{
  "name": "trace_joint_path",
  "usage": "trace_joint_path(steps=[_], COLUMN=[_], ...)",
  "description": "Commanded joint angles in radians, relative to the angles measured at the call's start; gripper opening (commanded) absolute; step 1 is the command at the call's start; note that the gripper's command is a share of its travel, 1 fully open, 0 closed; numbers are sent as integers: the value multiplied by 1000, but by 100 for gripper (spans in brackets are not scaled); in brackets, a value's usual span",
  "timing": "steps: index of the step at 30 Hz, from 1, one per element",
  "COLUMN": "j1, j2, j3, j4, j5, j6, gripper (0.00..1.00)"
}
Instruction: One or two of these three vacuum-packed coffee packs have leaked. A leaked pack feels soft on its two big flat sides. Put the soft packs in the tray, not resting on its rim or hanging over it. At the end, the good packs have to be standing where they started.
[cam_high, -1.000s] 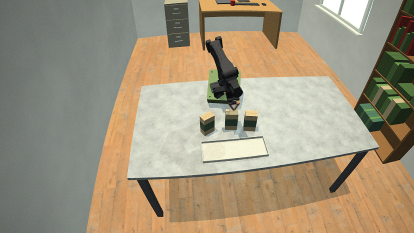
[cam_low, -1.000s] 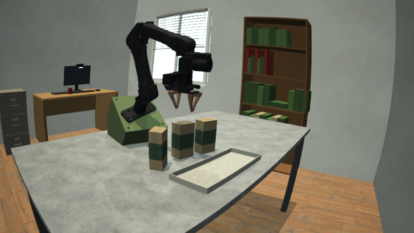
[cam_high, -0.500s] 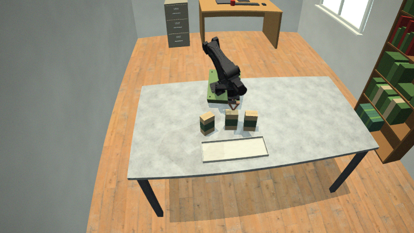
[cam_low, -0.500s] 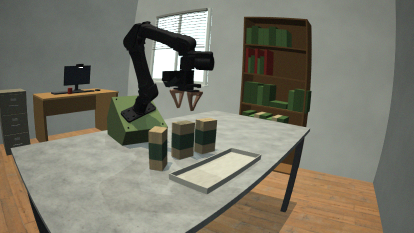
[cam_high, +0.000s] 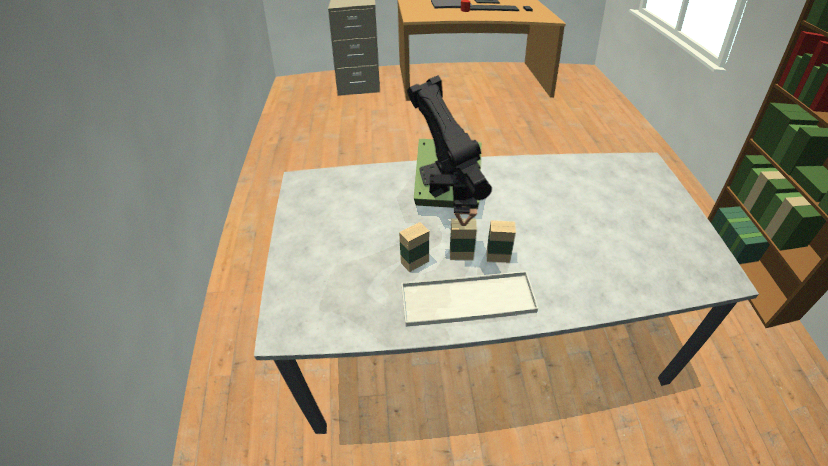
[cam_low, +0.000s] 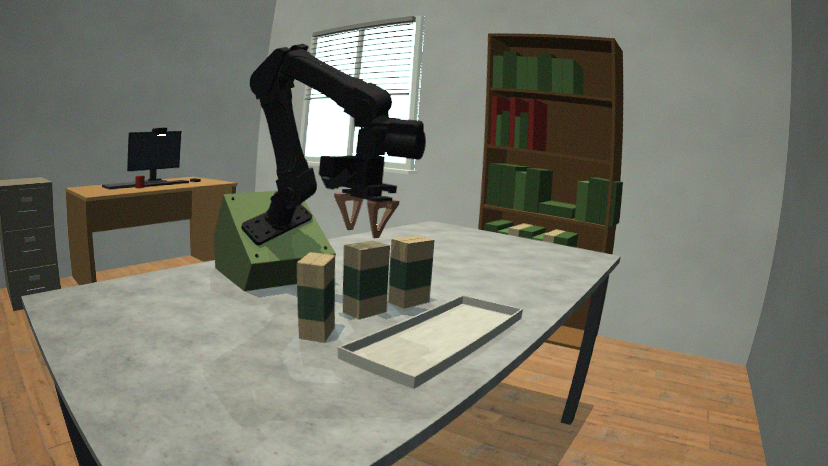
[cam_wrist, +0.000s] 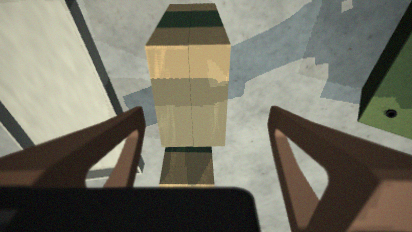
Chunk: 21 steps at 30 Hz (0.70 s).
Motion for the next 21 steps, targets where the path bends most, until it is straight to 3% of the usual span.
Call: trace_joint_path(steps=[1,5,6,21], j1=[-22,-25,-23,-24], j2=[22,20,-11,-9], j3=[-36,-26,4,3], j4=[78,86,86,78], j5=[-15,-16,-15,-13], j6=[-30,-33,-34,-32], gripper=[77,77,77,77])
